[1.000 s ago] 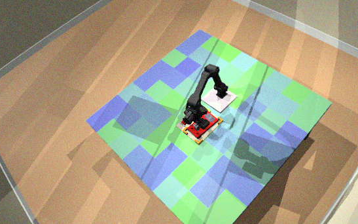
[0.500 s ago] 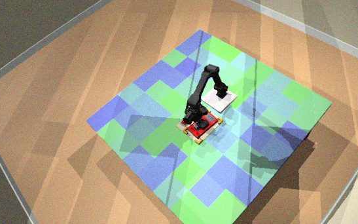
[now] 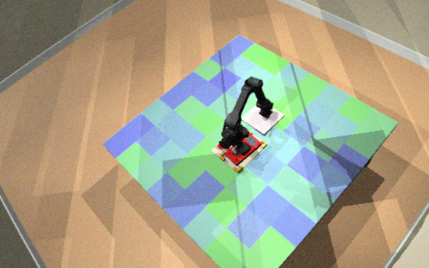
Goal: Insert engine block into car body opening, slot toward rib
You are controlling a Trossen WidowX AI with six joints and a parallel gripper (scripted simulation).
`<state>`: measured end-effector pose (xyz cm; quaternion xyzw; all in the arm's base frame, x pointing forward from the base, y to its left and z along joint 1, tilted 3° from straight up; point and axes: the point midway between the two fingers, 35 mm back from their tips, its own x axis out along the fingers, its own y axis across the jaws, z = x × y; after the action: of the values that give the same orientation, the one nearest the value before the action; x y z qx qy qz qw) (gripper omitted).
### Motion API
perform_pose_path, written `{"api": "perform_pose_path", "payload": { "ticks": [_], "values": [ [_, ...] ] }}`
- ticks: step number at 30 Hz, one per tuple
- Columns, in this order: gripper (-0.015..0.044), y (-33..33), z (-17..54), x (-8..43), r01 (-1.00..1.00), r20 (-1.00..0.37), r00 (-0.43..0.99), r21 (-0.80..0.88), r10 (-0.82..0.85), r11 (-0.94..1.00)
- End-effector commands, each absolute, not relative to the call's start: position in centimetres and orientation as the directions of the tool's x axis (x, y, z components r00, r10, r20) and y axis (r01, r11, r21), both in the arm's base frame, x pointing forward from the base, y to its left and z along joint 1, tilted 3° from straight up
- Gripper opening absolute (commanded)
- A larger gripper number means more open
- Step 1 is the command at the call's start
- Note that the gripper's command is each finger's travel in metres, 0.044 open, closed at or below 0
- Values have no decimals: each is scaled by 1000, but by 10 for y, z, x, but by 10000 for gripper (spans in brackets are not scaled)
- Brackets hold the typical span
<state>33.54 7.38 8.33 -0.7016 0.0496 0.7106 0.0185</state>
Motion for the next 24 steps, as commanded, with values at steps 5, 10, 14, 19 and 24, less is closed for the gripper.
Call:
{"api": "perform_pose_path", "payload": {
  "ticks": [5, 10, 14, 19, 24],
  "values": [
    [159, 75, 83, 335, -19, -999, -15, 38, -38, -999],
    [159, 75, 81, 335, 19, -999, -15, 38, -38, -999],
    [159, 75, 81, 335, -54, -999, -15, 39, -38, -998],
    [159, 75, 80, 334, -115, -999, -15, 40, -38, -993],
    [159, 75, 79, 334, -79, -999, -15, 39, -38, -996]
  ]
}}
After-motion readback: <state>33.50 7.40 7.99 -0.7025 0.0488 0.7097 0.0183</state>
